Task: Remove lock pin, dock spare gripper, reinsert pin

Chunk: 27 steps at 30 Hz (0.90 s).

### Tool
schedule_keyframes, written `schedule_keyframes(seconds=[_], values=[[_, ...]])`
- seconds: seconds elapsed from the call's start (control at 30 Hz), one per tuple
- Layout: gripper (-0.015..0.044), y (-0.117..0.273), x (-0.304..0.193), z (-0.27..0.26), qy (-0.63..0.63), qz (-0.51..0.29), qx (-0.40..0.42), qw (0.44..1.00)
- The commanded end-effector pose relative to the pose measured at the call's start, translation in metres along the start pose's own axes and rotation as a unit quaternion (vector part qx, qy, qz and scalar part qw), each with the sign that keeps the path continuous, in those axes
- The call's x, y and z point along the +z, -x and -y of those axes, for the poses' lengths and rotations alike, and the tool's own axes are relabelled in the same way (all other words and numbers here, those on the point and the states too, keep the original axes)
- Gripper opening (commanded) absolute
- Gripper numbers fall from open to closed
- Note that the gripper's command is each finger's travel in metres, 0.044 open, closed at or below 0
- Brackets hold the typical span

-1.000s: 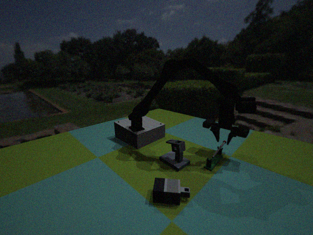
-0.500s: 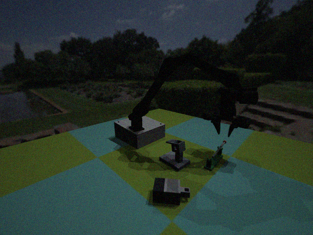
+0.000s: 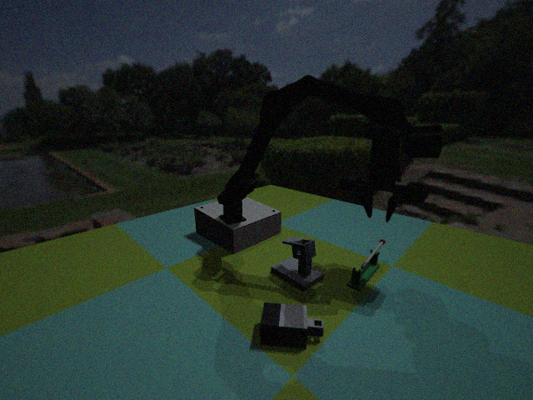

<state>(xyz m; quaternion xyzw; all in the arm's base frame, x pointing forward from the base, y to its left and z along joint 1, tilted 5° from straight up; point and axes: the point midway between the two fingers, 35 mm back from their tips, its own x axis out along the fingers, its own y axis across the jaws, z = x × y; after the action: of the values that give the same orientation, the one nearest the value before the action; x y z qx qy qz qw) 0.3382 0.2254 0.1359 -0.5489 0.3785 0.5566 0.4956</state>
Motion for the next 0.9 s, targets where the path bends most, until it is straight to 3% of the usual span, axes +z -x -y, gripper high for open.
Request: schedule_keyframes(seconds=[0.0,0.2,0.4,0.87], values=[[0.018,0.007,-0.004,-0.003,0.008,-0.002,0.003,1.0],[0.018,-0.001,-0.004,-0.002,0.008,-0.002,0.003,1.0],[0.018,-0.06,-0.011,-0.003,0.008,-0.002,0.003,1.0],[0.018,-0.078,-0.013,-0.002,0.008,-0.003,0.003,1.0]])
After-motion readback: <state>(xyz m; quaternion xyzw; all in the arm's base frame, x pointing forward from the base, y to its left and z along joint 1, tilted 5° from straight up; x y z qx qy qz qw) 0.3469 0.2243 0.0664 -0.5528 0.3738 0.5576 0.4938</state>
